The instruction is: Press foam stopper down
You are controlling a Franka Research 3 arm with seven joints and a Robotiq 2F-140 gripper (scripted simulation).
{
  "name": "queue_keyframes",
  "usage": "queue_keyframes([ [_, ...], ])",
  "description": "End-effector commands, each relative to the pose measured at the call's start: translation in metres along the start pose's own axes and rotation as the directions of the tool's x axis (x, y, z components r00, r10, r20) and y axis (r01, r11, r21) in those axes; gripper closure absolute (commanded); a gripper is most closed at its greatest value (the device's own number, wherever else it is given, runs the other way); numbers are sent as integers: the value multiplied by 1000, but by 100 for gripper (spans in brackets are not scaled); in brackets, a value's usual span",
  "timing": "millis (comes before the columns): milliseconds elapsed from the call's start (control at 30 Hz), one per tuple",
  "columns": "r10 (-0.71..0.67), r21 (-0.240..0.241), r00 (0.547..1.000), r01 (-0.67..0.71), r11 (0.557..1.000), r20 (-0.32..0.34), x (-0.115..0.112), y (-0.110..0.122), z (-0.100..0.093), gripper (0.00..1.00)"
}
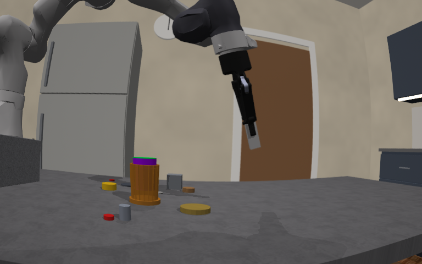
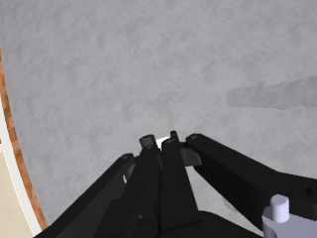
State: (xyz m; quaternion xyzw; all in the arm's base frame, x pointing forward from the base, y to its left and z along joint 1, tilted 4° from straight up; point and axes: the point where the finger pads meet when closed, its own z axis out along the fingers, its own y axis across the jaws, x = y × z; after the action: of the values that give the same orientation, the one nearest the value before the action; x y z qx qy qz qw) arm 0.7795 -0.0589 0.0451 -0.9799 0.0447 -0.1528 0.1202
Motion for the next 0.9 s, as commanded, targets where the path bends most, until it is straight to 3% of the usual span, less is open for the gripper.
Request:
queue_keyframes([
  [0, 167, -34, 985, -166, 985, 29, -18, -2, -2, 100],
  [300, 167, -34, 985, -166, 985, 29, -18, -2, -2, 100],
  [333, 271, -73, 961, -268, 961, 46, -40, -4, -5, 100],
  [867, 271, -73, 961, -268, 961, 46, -40, -4, -5, 100],
])
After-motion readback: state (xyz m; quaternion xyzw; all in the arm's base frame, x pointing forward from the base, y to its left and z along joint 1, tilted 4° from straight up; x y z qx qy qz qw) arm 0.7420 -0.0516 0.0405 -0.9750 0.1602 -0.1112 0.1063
